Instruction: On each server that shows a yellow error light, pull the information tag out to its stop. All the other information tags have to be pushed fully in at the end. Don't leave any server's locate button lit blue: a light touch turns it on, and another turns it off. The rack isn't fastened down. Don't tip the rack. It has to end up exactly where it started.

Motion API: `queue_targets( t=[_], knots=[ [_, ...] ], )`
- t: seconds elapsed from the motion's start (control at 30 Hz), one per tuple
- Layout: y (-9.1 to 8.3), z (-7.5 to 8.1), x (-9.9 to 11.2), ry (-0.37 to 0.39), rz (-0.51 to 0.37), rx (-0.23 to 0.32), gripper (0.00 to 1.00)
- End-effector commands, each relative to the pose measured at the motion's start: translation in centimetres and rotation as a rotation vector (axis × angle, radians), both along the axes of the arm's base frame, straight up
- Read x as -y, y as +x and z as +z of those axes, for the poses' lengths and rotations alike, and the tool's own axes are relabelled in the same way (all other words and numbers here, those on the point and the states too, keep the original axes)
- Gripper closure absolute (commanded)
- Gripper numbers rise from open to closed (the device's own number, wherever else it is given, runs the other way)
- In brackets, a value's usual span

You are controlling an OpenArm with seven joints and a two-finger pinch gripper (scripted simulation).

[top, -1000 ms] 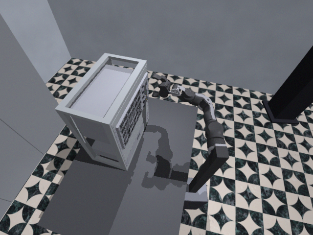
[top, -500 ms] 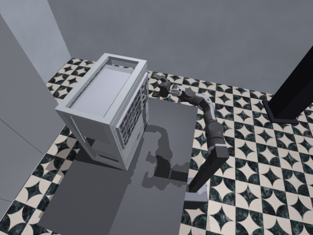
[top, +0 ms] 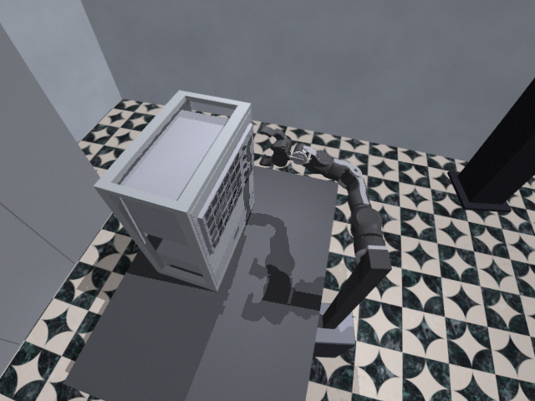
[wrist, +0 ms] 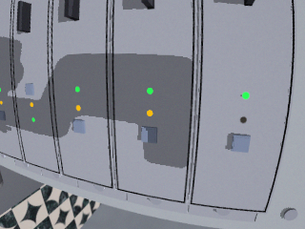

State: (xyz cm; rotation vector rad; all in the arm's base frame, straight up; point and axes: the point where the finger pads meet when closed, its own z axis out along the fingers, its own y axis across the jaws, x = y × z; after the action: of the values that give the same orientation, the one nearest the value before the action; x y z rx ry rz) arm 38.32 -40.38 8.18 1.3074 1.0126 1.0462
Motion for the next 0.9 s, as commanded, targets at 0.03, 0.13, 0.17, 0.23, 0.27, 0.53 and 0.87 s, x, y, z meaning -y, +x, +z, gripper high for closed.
queue_targets(
  t=[0.03, 0.13, 0.17, 0.23, 0.27, 0.53, 0.87],
  knots=[
    [0.0, -0.2, 0.0, -0.002, 0.002, -0.008, 0.0],
    [0.0, -0.2, 0.0, -0.002, 0.002, -0.008, 0.0],
    [0.0, -0.2, 0.0, -0.002, 0.002, -0.008, 0.0],
    [0.0, -0.2, 0.0, -0.002, 0.002, -0.008, 0.0],
    [0.0, -0.2, 0.0, -0.002, 0.002, -0.008, 0.0],
    [0.0, -0.2, 0.0, -0.002, 0.002, -0.008, 0.0],
    [0.1, 3.3, -0.1, -0.002, 0.003, -0.008, 0.0]
  ],
)
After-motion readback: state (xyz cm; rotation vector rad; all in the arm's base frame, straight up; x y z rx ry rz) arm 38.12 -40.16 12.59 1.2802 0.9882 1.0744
